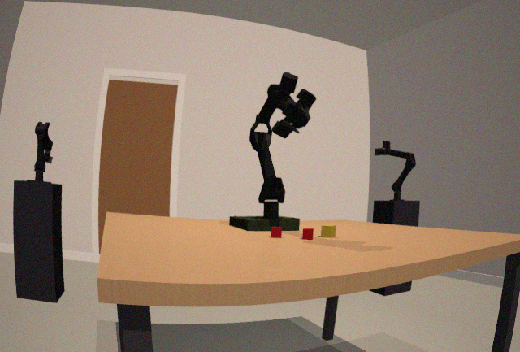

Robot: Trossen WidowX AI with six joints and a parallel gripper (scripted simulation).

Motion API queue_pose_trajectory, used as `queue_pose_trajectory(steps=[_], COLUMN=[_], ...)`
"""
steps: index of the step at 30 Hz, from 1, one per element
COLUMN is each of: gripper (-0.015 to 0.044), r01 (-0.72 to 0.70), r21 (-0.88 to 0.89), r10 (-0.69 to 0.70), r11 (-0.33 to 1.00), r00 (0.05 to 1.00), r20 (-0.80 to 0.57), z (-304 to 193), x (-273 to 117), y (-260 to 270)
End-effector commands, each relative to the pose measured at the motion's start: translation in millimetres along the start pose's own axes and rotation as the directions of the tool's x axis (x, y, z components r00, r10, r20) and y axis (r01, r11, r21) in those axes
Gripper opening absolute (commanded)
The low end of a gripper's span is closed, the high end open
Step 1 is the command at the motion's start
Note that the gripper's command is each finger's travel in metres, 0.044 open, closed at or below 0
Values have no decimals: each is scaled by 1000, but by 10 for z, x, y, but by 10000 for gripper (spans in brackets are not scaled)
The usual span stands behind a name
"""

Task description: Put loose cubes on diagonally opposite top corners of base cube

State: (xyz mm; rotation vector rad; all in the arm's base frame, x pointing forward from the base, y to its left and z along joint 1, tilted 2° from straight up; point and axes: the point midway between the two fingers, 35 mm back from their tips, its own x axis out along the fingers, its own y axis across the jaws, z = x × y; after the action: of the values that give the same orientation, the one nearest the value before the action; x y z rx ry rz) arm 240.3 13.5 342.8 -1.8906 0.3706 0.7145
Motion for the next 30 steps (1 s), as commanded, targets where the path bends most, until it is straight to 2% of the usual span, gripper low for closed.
queue_pose_trajectory(steps=[1,9,17,20,25,30], gripper=[265,265,265,265,265,265], r01=[-159,-464,-670,-693,-693,-693], r21=[120,377,574,601,601,601], r10=[158,465,701,734,734,734], r11=[980,801,470,397,397,397], r00=[987,880,679,633,633,633], r20=[18,95,218,245,245,245], z=[-61,-169,-176,-163,-152,-49], x=[380,1045,1449,1495,1538,1816], y=[244,893,1676,1826,1867,2182])
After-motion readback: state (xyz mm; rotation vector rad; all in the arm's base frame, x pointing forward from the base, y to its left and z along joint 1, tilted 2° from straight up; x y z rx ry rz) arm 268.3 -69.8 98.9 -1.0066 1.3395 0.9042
